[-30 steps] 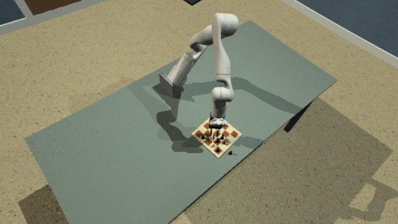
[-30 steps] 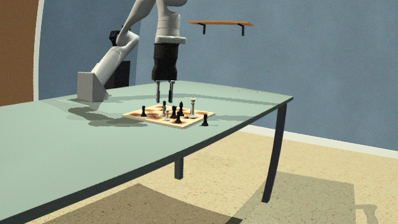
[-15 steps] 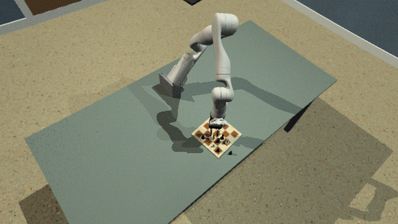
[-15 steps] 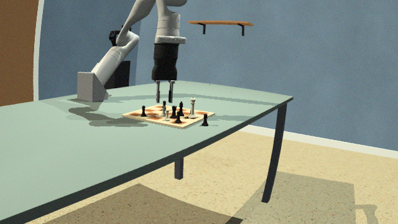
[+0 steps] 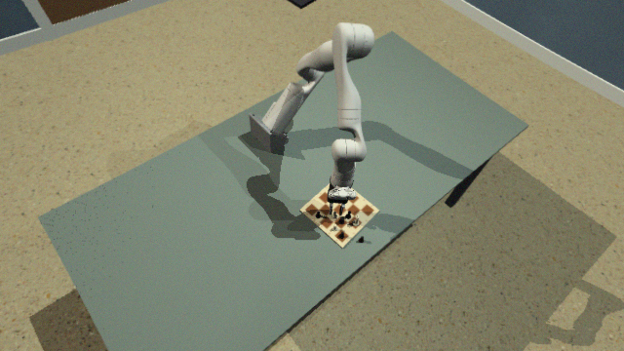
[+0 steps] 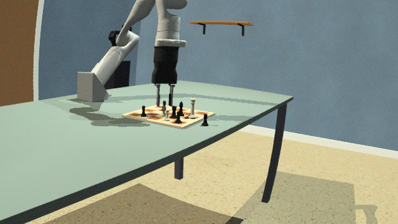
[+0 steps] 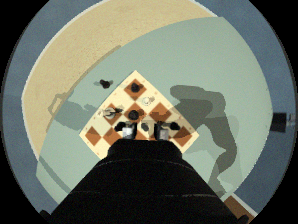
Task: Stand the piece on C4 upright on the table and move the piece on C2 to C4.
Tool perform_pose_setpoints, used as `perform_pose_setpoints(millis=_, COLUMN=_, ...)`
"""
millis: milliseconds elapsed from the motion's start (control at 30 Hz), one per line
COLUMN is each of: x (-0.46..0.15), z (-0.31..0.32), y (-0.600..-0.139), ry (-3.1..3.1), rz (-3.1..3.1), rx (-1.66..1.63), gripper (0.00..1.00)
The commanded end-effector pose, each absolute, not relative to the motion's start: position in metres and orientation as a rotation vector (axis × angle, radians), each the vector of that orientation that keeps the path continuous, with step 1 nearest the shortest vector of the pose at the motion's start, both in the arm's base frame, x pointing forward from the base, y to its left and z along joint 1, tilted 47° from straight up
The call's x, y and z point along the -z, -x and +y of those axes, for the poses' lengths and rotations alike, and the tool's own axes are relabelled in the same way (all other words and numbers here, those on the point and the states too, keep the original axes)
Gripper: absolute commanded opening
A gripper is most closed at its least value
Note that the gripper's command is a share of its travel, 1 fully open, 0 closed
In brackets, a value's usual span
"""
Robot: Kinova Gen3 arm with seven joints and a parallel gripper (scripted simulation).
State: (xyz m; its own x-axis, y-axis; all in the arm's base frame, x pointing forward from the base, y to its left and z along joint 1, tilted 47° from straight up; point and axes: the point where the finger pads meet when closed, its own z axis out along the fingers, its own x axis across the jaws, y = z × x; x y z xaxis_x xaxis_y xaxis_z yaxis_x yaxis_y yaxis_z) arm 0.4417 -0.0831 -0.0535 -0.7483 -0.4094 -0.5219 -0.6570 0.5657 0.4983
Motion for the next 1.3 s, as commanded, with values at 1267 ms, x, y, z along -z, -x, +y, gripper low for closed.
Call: perform_pose_setpoints(millis=1267, x=0.068, z=-0.065, y=-0.447, ry=0.858, rz=2.454, rx=-0.993, gripper=0.68)
